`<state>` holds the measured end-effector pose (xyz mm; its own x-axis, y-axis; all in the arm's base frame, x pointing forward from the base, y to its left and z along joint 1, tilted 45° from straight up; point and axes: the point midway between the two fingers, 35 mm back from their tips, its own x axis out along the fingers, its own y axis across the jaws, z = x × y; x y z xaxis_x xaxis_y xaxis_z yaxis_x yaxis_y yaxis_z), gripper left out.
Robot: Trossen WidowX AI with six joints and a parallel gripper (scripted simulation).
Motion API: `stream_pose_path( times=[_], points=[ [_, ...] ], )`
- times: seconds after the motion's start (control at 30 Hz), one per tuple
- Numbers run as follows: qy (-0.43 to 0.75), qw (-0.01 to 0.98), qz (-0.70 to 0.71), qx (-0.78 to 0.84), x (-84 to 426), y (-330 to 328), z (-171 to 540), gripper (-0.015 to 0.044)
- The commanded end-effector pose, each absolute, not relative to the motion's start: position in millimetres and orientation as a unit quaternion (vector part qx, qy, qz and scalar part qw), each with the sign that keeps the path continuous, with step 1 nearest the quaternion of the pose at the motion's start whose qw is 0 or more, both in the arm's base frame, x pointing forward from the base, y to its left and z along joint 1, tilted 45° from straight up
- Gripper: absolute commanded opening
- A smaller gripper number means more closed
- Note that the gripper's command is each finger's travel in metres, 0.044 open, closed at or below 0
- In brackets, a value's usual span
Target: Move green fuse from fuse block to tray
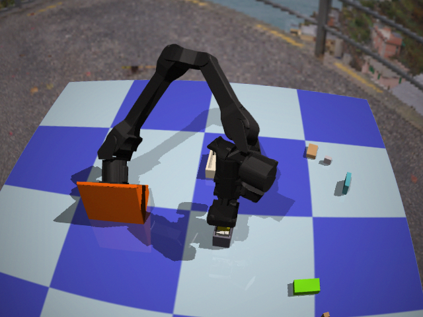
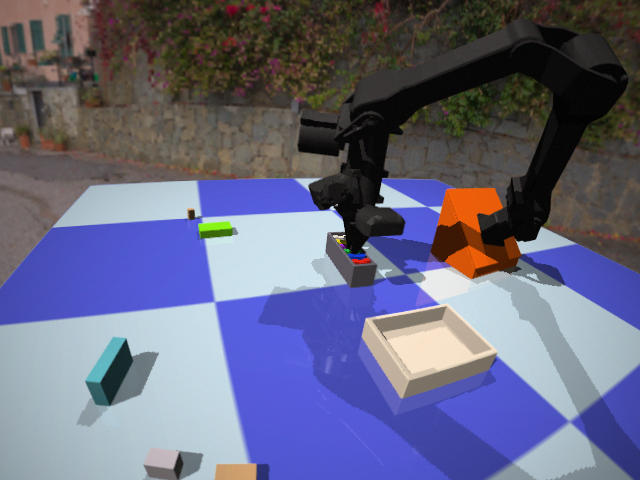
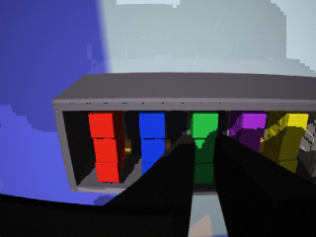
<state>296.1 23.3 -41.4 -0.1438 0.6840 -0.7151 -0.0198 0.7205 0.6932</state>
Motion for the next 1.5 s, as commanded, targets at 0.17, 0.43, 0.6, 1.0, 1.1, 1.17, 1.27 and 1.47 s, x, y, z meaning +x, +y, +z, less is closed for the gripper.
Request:
stream_pose_path(
  times=[0.17,0.43,0.6,1.0,1.1,1.17,1.27,1.47],
  points=[
    [0.699,0.610,0.289,0.237,296.6,22.3,-40.4,0.0000],
    [0.699,0.610,0.288,0.238,297.4,19.6,-37.7,0.0000],
    [0.699,0.610,0.288,0.238,297.8,17.9,-36.0,0.0000],
    [0.699,0.610,0.288,0.238,298.8,13.8,-32.0,0.0000],
    [0.699,0.610,0.288,0.238,299.0,12.8,-30.9,0.0000],
    [0.699,0.610,0.288,0.238,299.2,12.1,-30.2,0.0000],
    [0.699,0.610,0.288,0.238,299.4,11.1,-29.2,0.0000],
    [0.699,0.610,0.288,0.239,299.8,9.0,-27.1,0.0000]
  ],
)
